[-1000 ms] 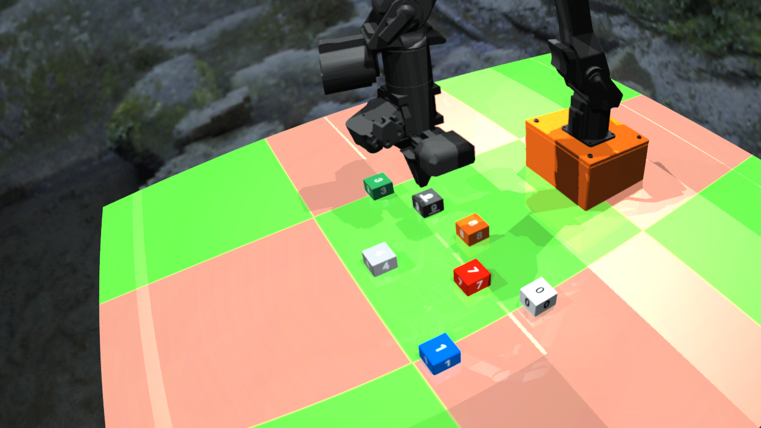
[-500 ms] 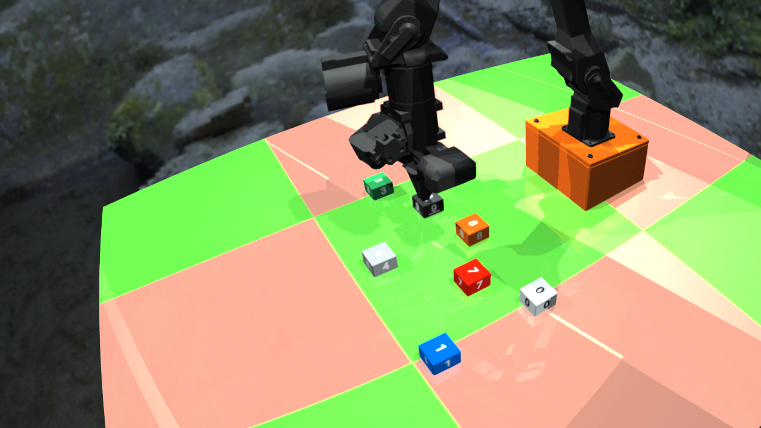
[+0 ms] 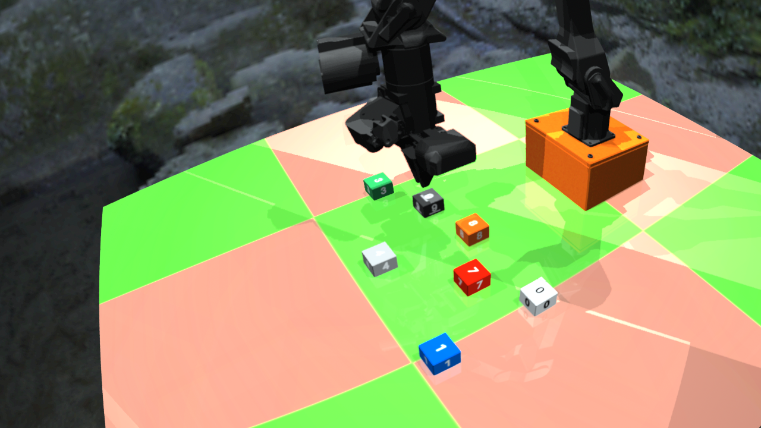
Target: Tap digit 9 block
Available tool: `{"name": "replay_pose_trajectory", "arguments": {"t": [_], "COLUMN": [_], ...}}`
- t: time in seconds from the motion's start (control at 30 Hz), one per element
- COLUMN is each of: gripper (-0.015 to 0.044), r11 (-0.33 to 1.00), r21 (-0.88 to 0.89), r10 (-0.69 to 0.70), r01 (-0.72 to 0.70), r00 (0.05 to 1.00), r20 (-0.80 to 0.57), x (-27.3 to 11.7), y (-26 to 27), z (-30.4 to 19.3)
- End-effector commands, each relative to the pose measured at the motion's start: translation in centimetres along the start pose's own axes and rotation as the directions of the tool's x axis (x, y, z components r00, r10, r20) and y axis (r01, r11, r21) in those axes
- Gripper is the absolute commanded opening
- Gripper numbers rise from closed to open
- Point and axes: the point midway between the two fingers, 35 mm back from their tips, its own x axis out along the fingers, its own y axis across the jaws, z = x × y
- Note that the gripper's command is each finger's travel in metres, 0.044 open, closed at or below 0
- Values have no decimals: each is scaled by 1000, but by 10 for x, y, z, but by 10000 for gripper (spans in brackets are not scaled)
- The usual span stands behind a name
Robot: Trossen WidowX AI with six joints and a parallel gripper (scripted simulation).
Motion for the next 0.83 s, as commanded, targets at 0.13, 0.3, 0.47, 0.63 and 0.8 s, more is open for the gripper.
{"name": "replay_pose_trajectory", "arguments": {"t": [0.13,0.3,0.47,0.63,0.8], "gripper": [230,361,400,400,400], "r11": [999,998,999,1000,1000], "r21": [-32,-55,-26,-3,-3], "r10": [9,18,24,25,25], "r01": [-8,-17,-24,-25,-25], "r00": [1000,1000,1000,1000,1000], "r20": [12,16,7,-3,-3], "x": [-29,-52,-72,-86,-86], "y": [84,160,228,273,273], "z": [30,31,13,-10,-10]}}
